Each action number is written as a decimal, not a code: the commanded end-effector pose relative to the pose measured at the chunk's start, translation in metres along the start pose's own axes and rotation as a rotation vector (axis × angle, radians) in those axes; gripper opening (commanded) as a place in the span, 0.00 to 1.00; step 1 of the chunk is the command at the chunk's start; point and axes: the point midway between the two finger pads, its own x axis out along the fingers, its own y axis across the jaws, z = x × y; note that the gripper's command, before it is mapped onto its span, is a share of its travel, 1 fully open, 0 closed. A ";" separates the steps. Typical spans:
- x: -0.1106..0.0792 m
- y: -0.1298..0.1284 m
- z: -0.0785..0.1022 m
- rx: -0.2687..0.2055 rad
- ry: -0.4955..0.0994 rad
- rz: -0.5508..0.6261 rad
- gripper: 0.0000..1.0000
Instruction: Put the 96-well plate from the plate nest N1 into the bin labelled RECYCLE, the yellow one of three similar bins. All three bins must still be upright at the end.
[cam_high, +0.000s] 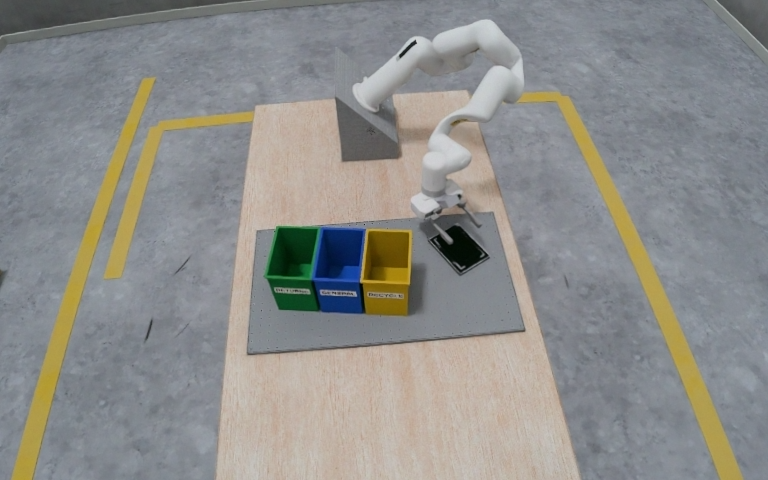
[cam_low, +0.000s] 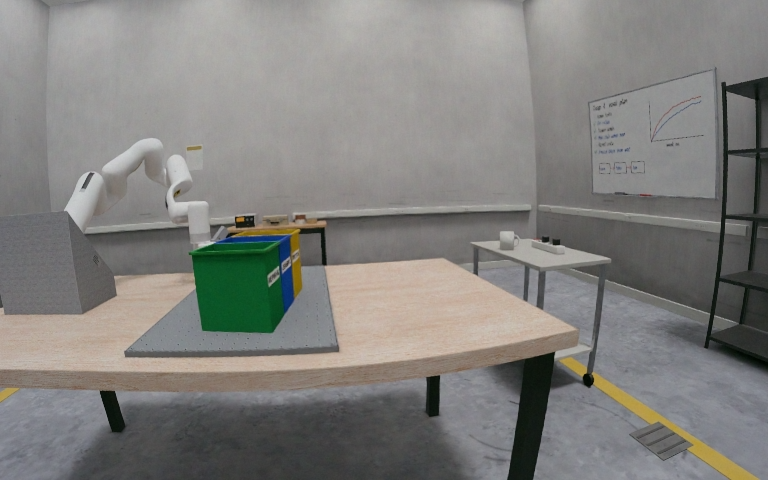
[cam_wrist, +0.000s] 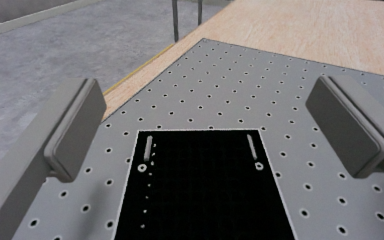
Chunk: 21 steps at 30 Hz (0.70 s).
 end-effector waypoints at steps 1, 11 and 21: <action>0.001 0.000 -0.006 -0.001 -0.003 0.001 0.37; 0.001 0.000 -0.020 -0.001 -0.003 0.001 0.37; 0.001 0.000 -0.036 -0.001 -0.003 0.001 0.37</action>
